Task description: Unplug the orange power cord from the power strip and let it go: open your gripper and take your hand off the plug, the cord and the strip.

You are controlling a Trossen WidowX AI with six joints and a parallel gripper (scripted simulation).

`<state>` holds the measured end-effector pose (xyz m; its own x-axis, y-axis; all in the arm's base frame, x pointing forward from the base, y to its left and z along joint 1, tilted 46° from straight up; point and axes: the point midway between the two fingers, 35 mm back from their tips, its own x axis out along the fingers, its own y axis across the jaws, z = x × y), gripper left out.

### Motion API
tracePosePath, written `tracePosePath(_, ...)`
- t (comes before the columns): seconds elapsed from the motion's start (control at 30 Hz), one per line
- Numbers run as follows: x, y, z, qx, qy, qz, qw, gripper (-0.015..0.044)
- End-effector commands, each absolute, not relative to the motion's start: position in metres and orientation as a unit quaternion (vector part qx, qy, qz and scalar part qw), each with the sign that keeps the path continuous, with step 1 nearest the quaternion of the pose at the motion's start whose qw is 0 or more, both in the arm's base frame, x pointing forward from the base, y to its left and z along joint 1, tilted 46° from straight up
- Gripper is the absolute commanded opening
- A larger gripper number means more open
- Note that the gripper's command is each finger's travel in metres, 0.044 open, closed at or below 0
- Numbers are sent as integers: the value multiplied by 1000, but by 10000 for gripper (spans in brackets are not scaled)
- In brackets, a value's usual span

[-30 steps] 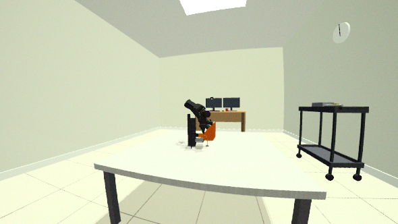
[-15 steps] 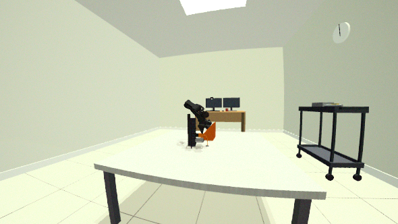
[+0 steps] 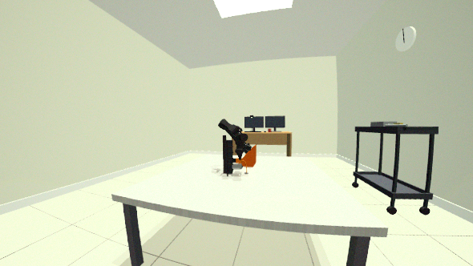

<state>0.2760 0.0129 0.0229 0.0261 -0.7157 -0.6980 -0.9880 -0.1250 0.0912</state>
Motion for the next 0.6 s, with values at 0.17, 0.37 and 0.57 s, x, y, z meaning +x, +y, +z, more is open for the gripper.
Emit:
tracePosePath(0.17, 276, 13, 23, -682, 624, 312, 219, 22)
tracePosePath(0.37, 276, 14, 22, -682, 624, 312, 219, 0)
tracePosePath(0.57, 276, 21, 16, -682, 624, 312, 219, 0)
